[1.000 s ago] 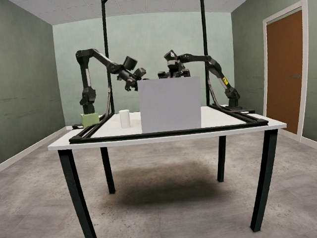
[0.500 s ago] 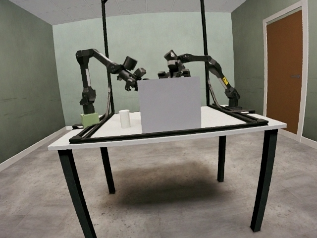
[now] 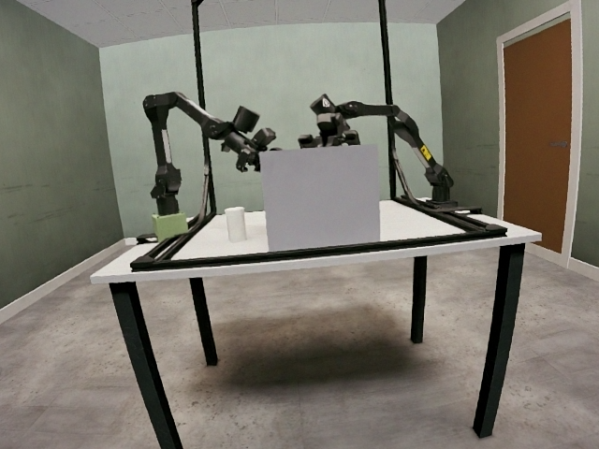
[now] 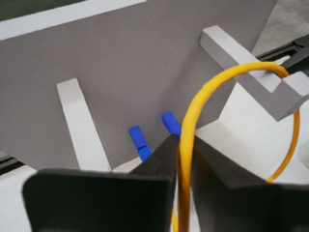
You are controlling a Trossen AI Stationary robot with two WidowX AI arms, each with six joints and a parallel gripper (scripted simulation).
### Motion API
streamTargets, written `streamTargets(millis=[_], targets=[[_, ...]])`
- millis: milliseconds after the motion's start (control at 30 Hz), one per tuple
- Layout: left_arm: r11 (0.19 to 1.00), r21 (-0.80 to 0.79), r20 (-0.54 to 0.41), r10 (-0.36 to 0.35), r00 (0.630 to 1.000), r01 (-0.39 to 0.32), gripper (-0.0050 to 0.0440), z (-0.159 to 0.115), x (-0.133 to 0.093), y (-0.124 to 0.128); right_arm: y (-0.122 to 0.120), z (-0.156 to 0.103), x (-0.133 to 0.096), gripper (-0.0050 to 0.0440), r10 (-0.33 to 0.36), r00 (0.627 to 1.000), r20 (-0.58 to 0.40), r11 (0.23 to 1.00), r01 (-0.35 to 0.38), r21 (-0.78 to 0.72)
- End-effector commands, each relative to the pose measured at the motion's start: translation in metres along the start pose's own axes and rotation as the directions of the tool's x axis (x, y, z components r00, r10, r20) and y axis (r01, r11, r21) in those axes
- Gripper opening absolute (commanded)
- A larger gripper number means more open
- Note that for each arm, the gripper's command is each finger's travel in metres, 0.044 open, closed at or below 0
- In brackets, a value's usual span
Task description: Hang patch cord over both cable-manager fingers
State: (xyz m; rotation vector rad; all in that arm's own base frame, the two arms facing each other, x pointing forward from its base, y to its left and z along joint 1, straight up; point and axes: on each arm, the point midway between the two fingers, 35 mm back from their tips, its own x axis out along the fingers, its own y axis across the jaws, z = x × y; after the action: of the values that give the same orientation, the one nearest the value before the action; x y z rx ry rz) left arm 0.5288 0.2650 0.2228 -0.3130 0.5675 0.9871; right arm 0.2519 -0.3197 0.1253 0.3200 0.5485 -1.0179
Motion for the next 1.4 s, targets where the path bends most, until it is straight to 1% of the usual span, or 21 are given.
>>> streamTargets(millis=[0,533,567,767,800,1033,1367], targets=[[1.0,-0.026,0.042,-0.011,0.999,0.012,0.0025,0.0215,-0.0164,0.0049,0.0001,0.0067,-0.0027,0.004,0.002,1.0,0.017,1.0,-0.002,0.002],[1.0,-0.026,0.042,-0.011,0.999,0.012,0.0025,0.0215,-0.0164,0.005,0.0001,0.0067,-0.0027,0.004,0.002,1.0,0.017,1.0,-0.002,0.002],[0.999,-0.036,0.06,-0.013,0.998,0.015,0.0025,0.0301,-0.023,0.0078,0.0001,0.0067,-0.0027,0.004,0.002,1.0,0.017,1.0,-0.002,0.002],[0.999,-0.037,0.059,-0.016,0.998,0.019,0.0025,0.0299,-0.0234,0.007,0.0001,0.0067,-0.0027,0.004,0.002,1.0,0.017,1.0,-0.002,0.002],[0.999,-0.03,0.049,-0.012,0.999,0.014,0.0025,0.0256,-0.021,0.0074,0.0001,0.0067,-0.0027,0.004,0.002,1.0,0.017,1.0,-0.002,0.002],[1.0,-0.025,0.04,-0.009,0.999,0.01,0.0025,0.0221,-0.0188,0.0095,0.0001,0.0067,-0.0027,0.004,0.002,1.0,0.017,1.0,-0.002,0.002],[1.0,-0.025,0.04,-0.012,0.999,0.013,0.0025,0.0235,-0.0205,0.0126,0.0001,0.0067,-0.0027,0.004,0.002,1.0,0.017,1.0,-0.002,0.002]])
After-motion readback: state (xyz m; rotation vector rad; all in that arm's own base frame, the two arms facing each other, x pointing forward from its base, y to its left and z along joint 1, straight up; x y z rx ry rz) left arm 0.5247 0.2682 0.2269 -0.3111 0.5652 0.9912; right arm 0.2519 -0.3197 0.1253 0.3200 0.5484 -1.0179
